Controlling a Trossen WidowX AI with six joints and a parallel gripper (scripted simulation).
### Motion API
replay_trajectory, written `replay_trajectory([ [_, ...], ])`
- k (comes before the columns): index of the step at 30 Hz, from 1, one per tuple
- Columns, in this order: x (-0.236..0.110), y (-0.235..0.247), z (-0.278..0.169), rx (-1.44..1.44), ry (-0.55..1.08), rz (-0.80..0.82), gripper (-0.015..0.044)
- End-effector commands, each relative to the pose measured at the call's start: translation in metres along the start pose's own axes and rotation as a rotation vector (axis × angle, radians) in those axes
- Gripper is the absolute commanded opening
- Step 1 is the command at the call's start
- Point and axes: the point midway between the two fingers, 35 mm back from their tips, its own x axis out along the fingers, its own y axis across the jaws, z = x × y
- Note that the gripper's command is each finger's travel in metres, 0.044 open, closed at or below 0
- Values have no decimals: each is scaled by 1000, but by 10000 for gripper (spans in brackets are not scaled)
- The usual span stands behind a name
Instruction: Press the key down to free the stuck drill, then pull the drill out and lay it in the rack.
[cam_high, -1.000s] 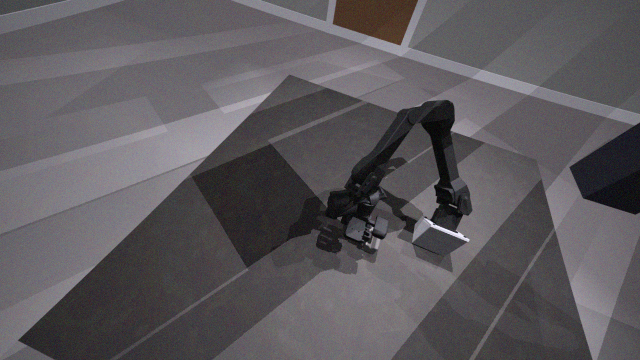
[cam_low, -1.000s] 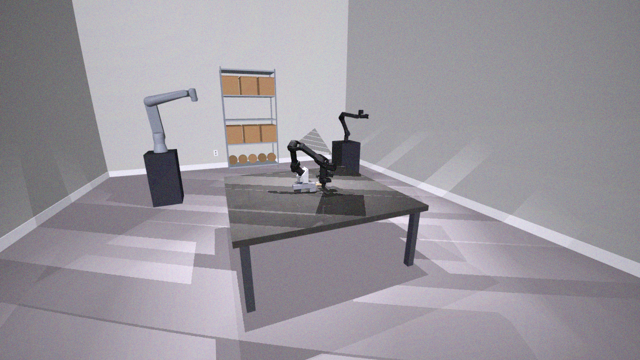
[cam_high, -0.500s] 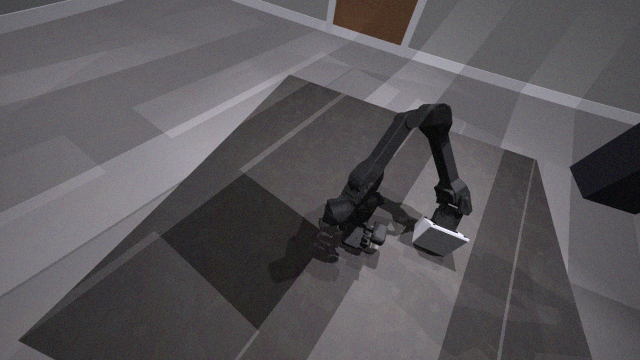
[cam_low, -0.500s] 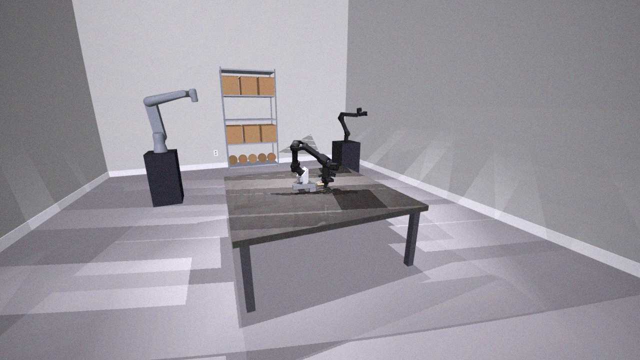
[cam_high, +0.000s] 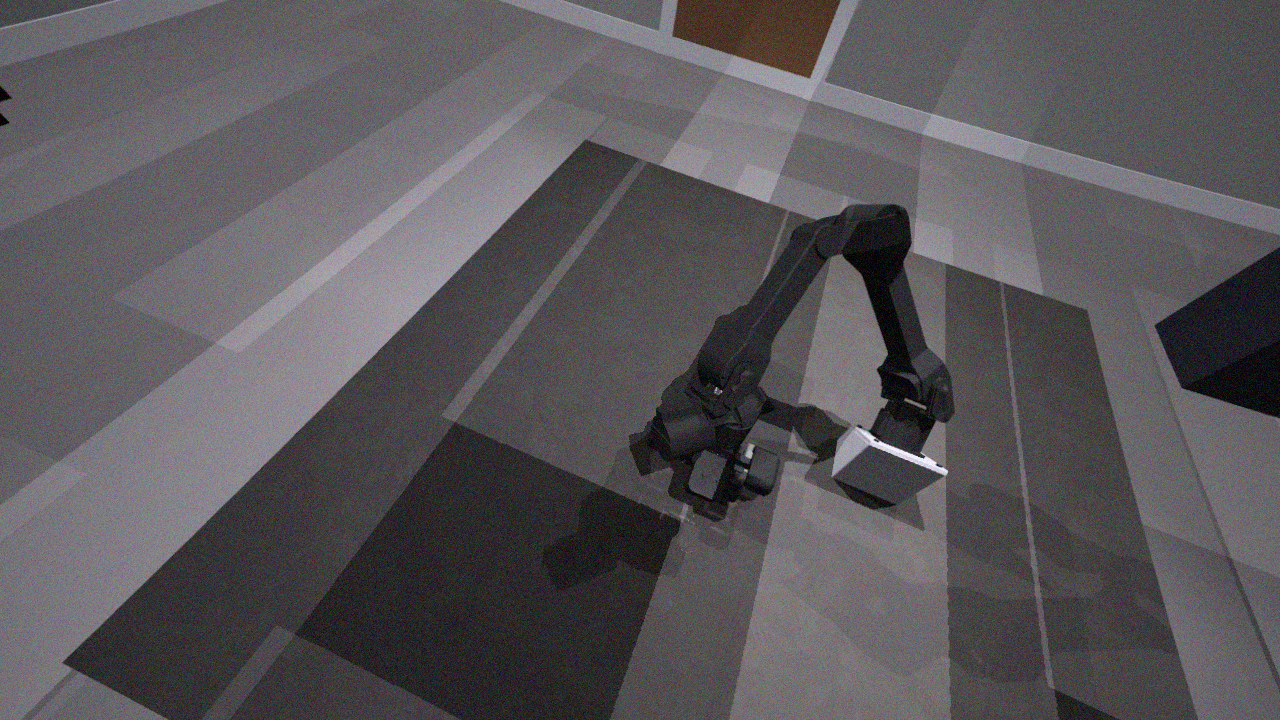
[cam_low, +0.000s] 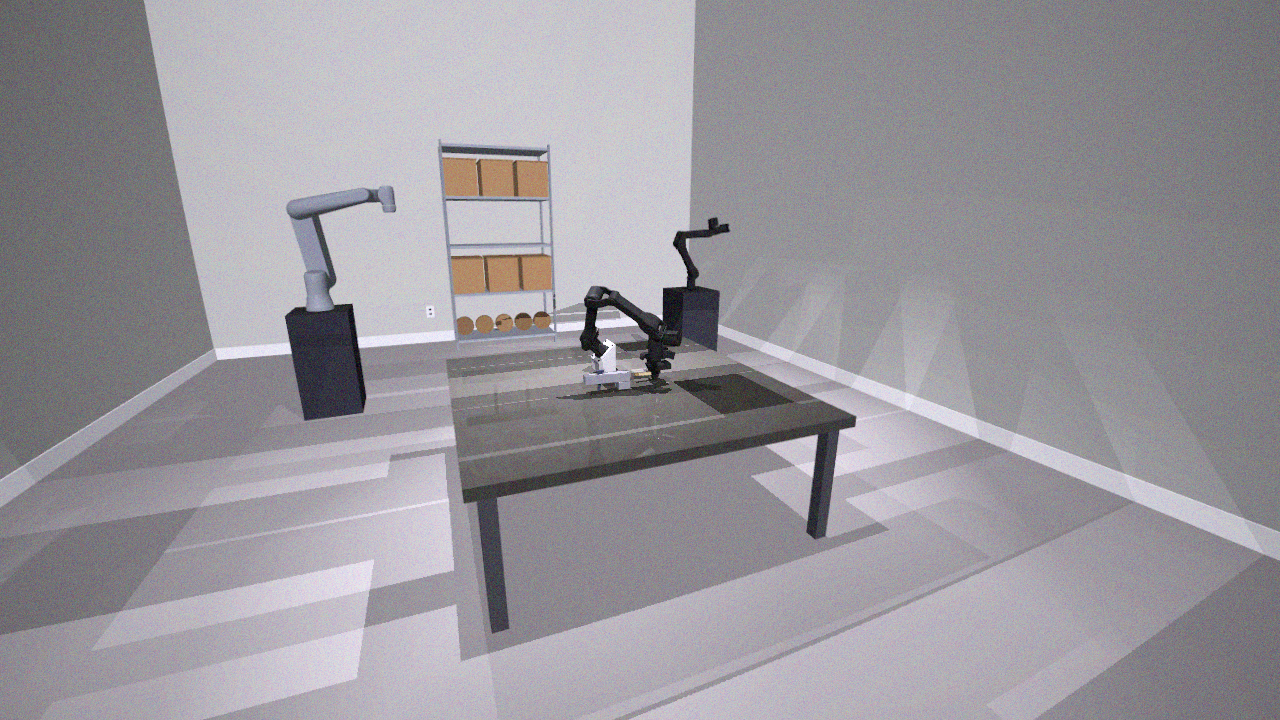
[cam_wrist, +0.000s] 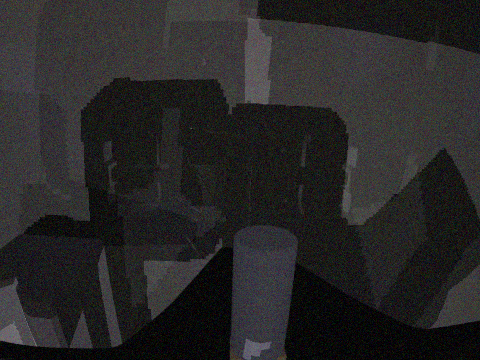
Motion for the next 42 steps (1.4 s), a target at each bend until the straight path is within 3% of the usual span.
replay_trajectory([
  [1, -2, -1, 7, 3, -3, -2, 0],
  [42, -22, 1, 1, 3, -4, -2, 0],
])
